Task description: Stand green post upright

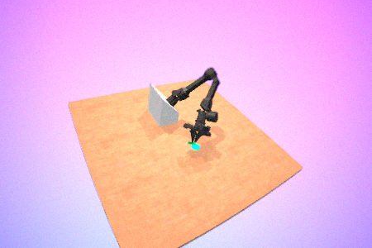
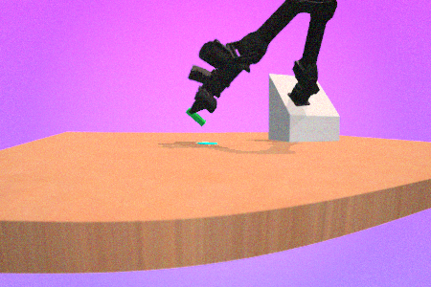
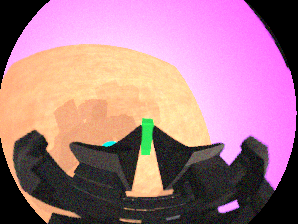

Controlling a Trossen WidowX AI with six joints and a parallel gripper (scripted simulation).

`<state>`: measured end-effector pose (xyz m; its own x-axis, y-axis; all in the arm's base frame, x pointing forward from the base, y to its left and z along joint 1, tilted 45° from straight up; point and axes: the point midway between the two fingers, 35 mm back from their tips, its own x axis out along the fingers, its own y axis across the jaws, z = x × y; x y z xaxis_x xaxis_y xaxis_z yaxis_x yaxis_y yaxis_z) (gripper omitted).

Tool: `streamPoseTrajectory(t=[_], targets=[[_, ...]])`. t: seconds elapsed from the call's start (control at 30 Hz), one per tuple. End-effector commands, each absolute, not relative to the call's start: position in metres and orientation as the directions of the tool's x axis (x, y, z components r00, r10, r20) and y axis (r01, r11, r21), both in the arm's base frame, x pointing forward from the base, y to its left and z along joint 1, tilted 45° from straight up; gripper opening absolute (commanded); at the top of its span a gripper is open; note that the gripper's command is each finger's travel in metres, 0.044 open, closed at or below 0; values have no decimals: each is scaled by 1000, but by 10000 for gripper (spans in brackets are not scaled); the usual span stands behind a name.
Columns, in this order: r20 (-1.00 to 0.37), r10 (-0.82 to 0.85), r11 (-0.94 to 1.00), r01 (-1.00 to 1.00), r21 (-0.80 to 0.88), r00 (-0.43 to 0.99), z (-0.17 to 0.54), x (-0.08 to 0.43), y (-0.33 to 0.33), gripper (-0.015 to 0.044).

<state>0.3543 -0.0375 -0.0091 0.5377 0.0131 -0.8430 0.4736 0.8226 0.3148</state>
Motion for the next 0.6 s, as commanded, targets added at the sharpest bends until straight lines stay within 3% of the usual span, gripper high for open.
streamPoseTrajectory(t=[0.0,0.57], targets=[[-837,-6,817,485,311,547,-10,351,-37,23],[-782,-72,799,505,326,619,-5,351,-35,23]])
